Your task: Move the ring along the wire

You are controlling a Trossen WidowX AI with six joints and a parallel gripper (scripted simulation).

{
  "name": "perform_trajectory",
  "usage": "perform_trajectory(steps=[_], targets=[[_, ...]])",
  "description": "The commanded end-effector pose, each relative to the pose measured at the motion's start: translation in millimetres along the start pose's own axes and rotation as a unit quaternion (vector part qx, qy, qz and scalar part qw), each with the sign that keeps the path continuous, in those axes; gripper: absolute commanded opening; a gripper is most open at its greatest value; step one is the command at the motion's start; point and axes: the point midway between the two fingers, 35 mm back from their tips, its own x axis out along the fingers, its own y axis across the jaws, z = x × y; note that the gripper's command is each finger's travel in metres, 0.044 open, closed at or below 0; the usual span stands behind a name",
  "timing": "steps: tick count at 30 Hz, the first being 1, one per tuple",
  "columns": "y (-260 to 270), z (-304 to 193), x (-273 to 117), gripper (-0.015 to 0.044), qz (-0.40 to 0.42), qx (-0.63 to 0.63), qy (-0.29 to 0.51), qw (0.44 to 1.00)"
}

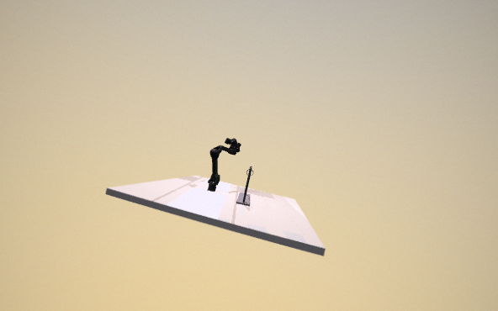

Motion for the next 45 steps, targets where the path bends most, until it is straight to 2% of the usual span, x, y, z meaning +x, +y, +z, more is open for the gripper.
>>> perform_trajectory(steps=[1, 12, 24, 35, 45], targets=[[37, -7, -27, 0.016, 0.075, 0.071, 0.019, 0.994], [110, -37, -125, 0.016, 0.246, 0.239, 0.136, 0.929], [141, -72, -260, 0.016, 0.352, 0.367, 0.338, 0.792], [119, -97, -391, 0.016, 0.353, 0.416, 0.55, 0.632], [56, -107, -503, 0.016, 0.27, 0.399, 0.733, 0.48]])
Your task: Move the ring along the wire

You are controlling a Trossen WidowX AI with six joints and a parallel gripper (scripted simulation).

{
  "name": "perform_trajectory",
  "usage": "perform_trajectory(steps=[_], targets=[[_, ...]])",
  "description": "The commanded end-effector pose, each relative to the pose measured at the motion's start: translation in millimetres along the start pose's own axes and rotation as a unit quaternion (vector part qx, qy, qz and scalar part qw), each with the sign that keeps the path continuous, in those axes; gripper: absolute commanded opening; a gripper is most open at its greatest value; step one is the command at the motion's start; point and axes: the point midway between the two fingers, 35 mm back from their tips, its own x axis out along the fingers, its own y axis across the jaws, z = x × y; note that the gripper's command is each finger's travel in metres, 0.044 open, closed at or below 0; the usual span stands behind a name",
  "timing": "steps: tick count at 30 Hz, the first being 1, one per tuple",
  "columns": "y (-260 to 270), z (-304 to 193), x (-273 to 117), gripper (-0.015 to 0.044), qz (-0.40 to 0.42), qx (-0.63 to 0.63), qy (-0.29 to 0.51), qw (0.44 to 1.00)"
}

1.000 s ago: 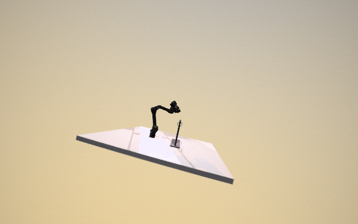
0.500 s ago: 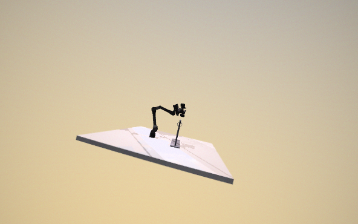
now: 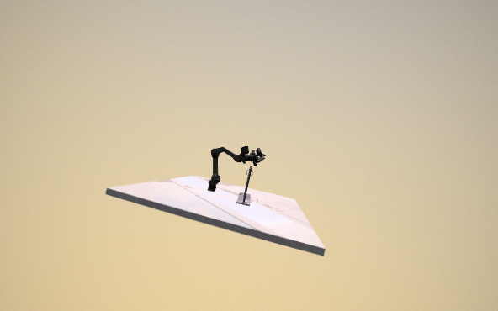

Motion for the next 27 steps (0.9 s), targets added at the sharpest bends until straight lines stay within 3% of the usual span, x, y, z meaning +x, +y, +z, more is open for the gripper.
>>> perform_trajectory(steps=[1, 9, 17, 27], targets=[[-25, -44, -22, 0.016, -0.044, 0.071, 0.068, 0.994], [-75, -115, -88, 0.016, -0.164, 0.206, 0.171, 0.95], [-115, -168, -176, 0.016, -0.309, 0.324, 0.228, 0.865], [-43, -220, -227, 0.016, -0.247, 0.348, 0.259, 0.867]])
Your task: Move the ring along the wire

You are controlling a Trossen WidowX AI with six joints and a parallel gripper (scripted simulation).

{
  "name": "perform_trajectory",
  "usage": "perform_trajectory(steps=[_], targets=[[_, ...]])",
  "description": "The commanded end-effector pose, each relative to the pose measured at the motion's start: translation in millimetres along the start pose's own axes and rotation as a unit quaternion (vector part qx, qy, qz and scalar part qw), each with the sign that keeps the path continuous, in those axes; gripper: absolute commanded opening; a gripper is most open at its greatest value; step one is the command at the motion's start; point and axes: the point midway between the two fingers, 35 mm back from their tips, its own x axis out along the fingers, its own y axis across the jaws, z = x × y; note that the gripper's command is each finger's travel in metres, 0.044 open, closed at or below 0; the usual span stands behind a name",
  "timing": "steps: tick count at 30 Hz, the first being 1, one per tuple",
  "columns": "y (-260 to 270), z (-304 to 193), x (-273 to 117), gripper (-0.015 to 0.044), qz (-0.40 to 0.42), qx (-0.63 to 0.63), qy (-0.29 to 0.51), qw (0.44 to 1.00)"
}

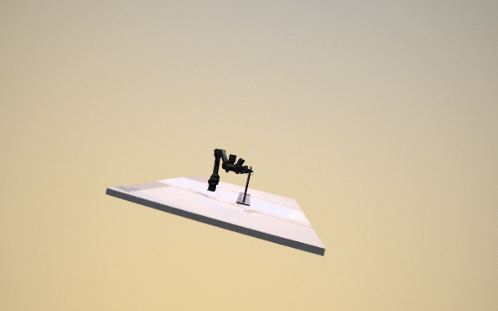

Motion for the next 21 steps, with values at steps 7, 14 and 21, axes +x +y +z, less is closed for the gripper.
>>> perform_trajectory(steps=[7, 14, 21], targets=[[13, -110, -50, 0.016, 0.075, -0.014, 0.061, 0.995], [43, -162, -99, 0.016, 0.131, -0.017, 0.078, 0.988], [76, -188, -150, 0.016, 0.177, -0.018, 0.073, 0.981]])
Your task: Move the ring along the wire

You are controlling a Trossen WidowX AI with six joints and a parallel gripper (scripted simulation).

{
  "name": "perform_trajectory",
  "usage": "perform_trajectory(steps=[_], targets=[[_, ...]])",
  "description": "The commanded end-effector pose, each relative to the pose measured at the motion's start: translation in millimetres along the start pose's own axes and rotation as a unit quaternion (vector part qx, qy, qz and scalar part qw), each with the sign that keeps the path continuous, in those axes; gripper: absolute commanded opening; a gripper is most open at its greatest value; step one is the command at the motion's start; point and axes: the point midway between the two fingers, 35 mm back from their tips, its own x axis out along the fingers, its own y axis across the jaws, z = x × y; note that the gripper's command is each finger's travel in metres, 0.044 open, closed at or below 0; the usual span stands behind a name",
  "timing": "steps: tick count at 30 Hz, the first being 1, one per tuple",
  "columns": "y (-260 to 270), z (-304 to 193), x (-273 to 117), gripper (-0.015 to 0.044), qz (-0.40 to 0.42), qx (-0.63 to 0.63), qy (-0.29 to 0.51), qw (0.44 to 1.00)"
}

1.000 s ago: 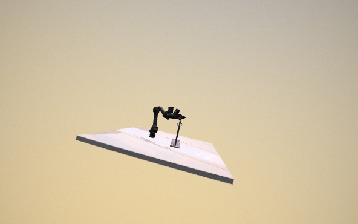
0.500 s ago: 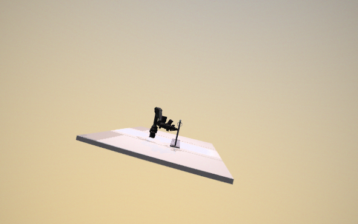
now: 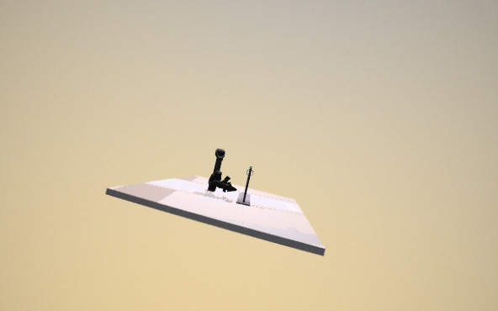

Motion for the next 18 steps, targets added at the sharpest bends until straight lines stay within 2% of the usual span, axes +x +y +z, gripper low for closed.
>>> perform_trajectory(steps=[1, 7, 18], targets=[[24, -12, -16, 0.016, 0.021, -0.003, -0.006, 1.0], [24, -10, -14, 0.016, 0.022, -0.003, -0.006, 1.0], [25, 36, 26, 0.016, 0.022, -0.004, -0.008, 1.0]])
